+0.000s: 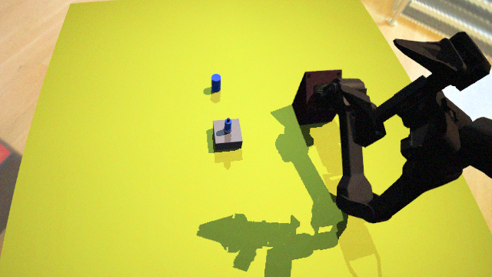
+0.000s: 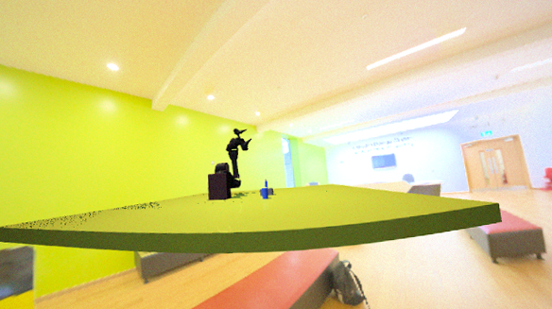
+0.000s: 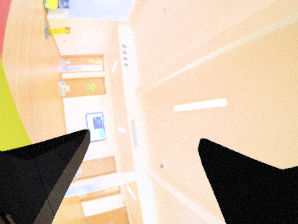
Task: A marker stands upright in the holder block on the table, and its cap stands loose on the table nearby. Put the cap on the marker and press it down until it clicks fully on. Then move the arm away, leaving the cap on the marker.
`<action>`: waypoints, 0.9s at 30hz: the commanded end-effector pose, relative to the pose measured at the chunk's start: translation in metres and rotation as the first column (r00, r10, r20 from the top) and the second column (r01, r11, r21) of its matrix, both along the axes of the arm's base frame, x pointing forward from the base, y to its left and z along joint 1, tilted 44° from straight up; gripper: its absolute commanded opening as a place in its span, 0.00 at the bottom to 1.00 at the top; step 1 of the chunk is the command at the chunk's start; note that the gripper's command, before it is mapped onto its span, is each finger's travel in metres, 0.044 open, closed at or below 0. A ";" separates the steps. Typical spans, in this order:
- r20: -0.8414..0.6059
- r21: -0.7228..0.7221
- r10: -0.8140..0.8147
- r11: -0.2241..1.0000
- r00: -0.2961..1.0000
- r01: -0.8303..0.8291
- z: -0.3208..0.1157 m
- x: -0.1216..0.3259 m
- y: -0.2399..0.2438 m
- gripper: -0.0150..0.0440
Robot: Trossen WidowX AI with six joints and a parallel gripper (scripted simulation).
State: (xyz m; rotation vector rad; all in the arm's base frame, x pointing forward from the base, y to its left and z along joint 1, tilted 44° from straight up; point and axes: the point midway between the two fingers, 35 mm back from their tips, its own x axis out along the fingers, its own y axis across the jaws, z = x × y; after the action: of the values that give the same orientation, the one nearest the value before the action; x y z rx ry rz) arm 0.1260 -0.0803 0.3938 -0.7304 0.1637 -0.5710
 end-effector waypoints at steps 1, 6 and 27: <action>0.001 0.003 0.003 1.000 1.000 -0.003 0.000 0.000 -0.001 0.89; 0.007 0.156 0.054 0.986 0.999 -0.055 -0.006 0.004 -0.042 0.68; -0.241 0.819 0.401 0.573 0.884 -0.036 -0.185 0.115 -0.170 0.68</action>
State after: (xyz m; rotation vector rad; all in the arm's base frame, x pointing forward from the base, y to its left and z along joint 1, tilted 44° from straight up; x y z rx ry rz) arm 0.2189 -0.2444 0.2551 -0.0445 0.5533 -0.1346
